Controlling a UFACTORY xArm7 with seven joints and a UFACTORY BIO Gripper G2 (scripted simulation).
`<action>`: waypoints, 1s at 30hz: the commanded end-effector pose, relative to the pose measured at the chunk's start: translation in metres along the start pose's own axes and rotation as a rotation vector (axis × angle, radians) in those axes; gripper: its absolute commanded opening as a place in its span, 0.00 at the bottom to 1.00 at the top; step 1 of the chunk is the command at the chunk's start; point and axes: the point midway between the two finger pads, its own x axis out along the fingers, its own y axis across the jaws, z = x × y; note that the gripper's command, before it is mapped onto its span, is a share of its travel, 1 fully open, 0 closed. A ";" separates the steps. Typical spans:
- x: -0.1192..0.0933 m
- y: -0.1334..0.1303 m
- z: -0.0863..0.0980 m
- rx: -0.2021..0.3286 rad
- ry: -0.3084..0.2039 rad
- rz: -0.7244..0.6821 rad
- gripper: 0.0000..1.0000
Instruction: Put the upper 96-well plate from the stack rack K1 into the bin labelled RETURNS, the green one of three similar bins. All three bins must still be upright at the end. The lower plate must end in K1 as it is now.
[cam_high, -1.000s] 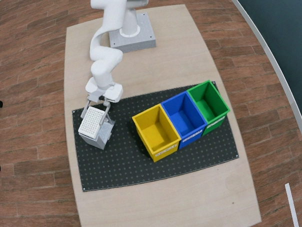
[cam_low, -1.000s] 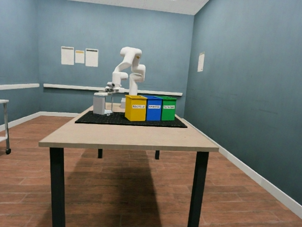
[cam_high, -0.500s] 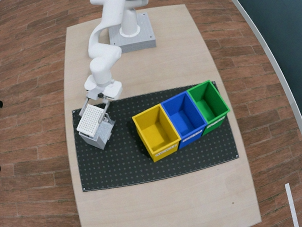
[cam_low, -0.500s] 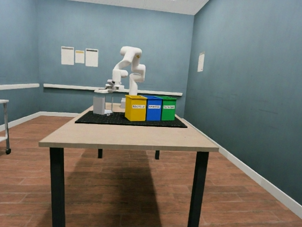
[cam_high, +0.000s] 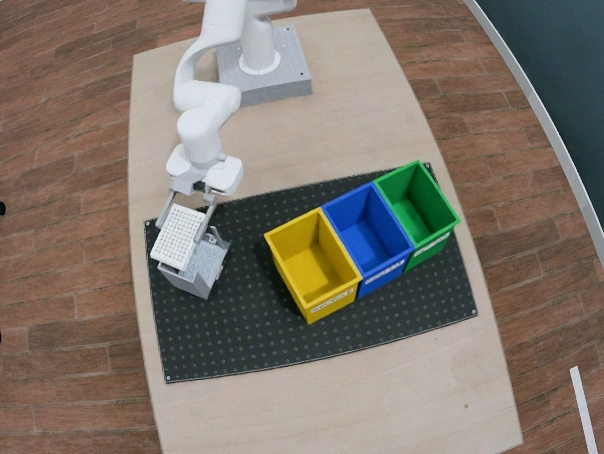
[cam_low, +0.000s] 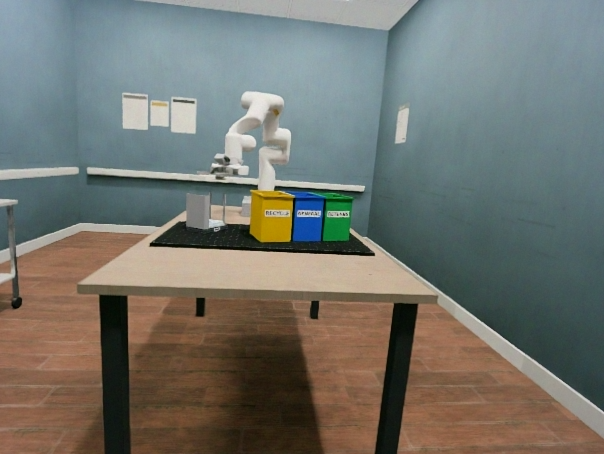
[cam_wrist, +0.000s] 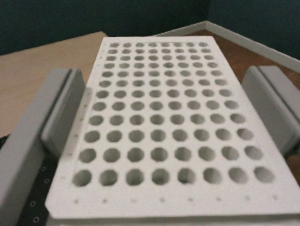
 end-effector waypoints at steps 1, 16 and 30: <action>0.001 0.000 0.004 0.000 -0.002 0.000 0.00; -0.006 0.012 0.004 0.000 -0.002 0.133 0.00; -0.027 0.046 0.002 0.000 -0.002 0.533 0.00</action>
